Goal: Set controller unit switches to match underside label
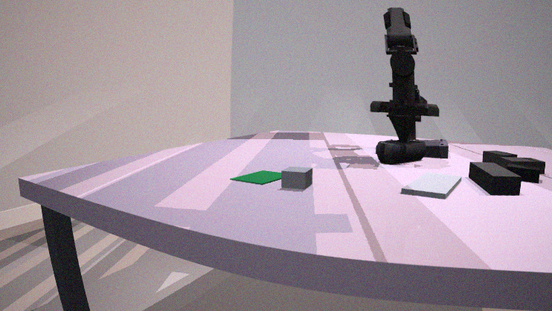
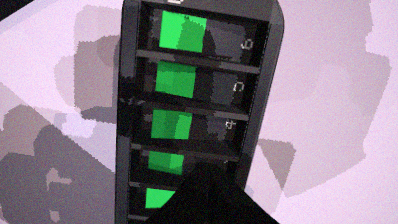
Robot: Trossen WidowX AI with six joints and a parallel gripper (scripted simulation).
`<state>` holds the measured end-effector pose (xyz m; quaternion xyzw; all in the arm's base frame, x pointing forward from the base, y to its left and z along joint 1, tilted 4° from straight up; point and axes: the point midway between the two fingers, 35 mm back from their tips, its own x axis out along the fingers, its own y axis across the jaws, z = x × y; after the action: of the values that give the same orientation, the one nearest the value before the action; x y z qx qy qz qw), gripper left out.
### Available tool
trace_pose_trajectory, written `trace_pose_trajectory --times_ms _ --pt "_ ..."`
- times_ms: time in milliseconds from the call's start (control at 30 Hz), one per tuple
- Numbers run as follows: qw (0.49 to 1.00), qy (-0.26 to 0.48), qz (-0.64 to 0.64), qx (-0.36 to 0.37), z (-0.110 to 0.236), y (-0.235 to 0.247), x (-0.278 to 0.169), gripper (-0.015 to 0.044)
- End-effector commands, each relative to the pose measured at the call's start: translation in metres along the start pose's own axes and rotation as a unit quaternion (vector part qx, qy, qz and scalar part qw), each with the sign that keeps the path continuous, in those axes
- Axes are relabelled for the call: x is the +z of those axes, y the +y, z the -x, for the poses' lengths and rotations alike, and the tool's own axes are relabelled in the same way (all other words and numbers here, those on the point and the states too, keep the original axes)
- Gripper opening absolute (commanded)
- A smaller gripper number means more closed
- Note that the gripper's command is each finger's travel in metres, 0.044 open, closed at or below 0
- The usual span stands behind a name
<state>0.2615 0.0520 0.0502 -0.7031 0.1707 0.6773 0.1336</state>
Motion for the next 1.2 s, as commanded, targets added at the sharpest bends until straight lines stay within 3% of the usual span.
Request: trace_pose_trajectory --times_ms 0,1167 --pt "1.0 -0.004 0.002 0.001 -0.0035 0.0006 0.001 0.0" --pt "1.0 -0.001 0.0 -0.002 -0.0001 -0.0003 0.0007 0.0"
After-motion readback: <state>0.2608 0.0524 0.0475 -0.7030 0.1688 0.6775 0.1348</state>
